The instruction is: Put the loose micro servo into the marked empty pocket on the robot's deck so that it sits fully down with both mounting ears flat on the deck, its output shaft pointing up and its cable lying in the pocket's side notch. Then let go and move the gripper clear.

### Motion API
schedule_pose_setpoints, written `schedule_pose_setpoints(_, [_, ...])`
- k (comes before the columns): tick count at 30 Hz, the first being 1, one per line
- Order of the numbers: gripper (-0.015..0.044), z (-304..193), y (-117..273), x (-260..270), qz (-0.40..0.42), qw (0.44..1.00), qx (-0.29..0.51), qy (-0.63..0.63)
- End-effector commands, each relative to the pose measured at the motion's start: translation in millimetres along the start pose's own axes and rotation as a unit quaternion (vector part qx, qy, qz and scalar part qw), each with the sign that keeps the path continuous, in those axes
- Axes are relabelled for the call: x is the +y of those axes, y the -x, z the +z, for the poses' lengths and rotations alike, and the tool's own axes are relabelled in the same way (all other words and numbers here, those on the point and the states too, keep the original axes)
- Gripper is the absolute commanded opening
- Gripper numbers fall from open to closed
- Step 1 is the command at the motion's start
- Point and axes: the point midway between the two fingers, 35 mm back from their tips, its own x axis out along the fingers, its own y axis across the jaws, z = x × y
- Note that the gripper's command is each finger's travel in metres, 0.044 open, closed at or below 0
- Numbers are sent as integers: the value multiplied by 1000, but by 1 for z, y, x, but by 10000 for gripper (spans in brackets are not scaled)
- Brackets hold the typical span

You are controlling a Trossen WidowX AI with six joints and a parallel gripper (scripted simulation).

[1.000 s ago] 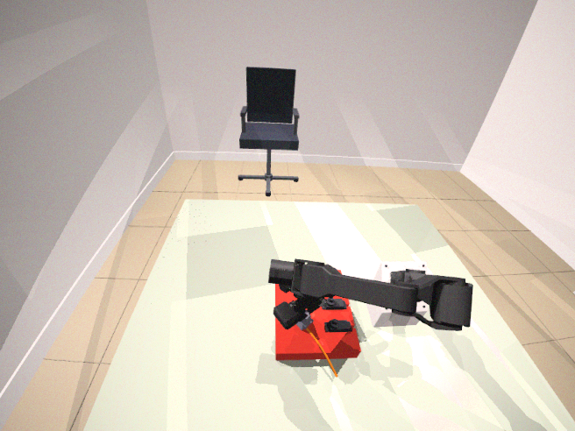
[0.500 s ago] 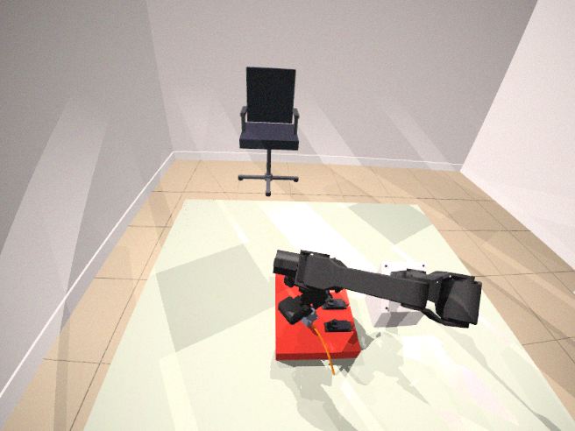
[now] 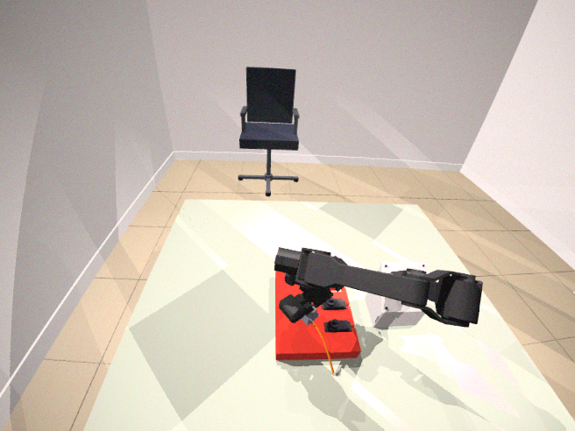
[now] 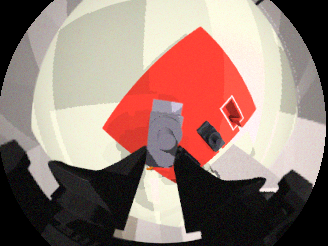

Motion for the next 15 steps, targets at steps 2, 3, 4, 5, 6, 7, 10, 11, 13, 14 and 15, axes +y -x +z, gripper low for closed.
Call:
schedule_pose_setpoints(2, [0, 11, 2, -8, 0, 1000, -4, -2])
schedule_pose_setpoints(3, [0, 15, 2, -10, 0, 1000, -4, -2])
schedule_pose_setpoints(4, [0, 19, 2, -13, 0, 1000, -4, -2])
schedule_pose_setpoints(5, [0, 23, 2, -16, 0, 1000, -4, -2])
schedule_pose_setpoints(6, [0, 28, 2, -19, 0, 1000, -4, -2])
schedule_pose_setpoints(7, [0, 32, 2, -23, 0, 1000, -4, -2])
schedule_pose_setpoints(10, [0, 45, 2, -32, -1, 1000, -5, -2])
schedule_pose_setpoints(11, [0, 50, 2, -35, -1, 1000, -5, -2])
schedule_pose_setpoints(13, [0, 58, 2, -42, -1, 1000, -5, -2])
schedule_pose_setpoints(14, [0, 63, 2, -45, -1, 1000, -5, -1])
schedule_pose_setpoints(15, [0, 67, 2, -48, -1, 1000, -6, -1])
